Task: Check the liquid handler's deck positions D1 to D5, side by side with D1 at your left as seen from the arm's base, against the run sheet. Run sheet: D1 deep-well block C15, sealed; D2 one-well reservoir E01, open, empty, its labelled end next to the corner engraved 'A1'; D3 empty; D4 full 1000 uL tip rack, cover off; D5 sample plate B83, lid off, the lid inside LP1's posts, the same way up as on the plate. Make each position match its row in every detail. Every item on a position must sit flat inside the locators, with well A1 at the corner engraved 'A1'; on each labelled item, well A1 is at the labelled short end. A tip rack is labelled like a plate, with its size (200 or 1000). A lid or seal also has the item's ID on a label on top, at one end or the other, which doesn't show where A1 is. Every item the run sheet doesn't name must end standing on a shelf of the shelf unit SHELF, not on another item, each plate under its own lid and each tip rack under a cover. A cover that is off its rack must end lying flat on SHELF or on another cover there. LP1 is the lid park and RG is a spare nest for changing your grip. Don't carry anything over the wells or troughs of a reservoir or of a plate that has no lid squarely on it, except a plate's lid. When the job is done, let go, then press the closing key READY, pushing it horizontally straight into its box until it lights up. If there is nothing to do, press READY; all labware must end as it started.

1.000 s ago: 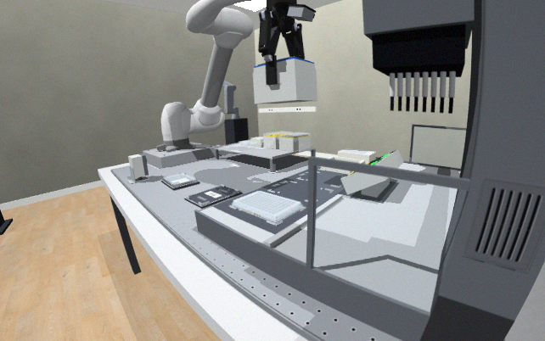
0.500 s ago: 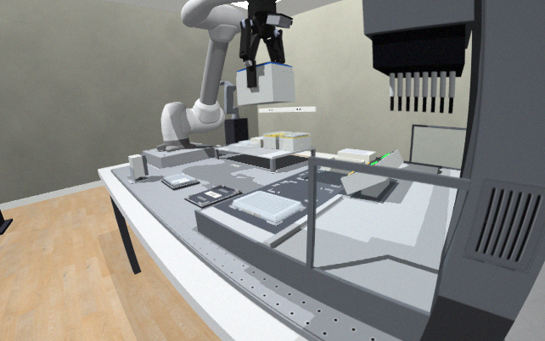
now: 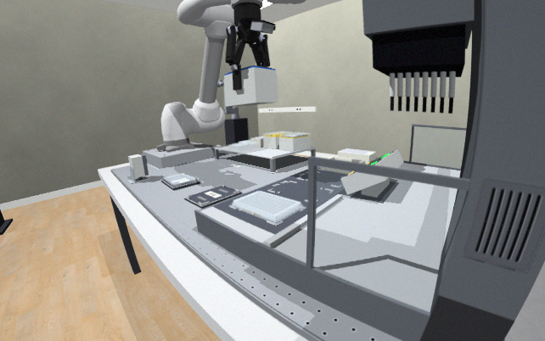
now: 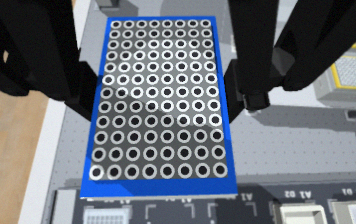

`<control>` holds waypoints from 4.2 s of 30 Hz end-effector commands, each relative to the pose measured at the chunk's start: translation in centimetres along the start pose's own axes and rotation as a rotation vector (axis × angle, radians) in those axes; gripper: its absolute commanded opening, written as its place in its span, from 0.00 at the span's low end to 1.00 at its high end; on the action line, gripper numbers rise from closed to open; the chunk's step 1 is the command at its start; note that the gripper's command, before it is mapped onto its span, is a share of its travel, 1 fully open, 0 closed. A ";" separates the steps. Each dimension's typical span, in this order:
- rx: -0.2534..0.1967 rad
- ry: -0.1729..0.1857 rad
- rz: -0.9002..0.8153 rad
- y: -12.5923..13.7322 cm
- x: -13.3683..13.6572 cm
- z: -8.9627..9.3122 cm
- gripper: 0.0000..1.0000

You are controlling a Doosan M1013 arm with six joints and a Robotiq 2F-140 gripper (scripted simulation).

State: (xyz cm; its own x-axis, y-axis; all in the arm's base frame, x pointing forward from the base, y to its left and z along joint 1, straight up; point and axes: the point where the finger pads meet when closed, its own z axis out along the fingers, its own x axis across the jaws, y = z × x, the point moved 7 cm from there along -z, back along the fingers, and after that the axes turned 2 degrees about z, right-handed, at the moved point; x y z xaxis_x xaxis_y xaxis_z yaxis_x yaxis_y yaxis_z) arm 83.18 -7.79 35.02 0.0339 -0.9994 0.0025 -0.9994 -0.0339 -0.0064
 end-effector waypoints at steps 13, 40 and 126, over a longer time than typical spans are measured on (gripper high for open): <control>0.002 0.000 0.000 -1.5 0.0 -0.1 0.10; 0.002 0.000 0.000 -12.9 -0.1 -0.1 0.10; 0.002 0.000 0.000 -16.8 -0.1 3.0 0.10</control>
State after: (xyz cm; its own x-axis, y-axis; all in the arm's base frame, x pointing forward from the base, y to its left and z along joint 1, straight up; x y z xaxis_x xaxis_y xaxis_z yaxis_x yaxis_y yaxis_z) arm 99.94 -7.09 32.34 0.0340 -0.9994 0.0023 -0.9994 -0.0340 -0.0066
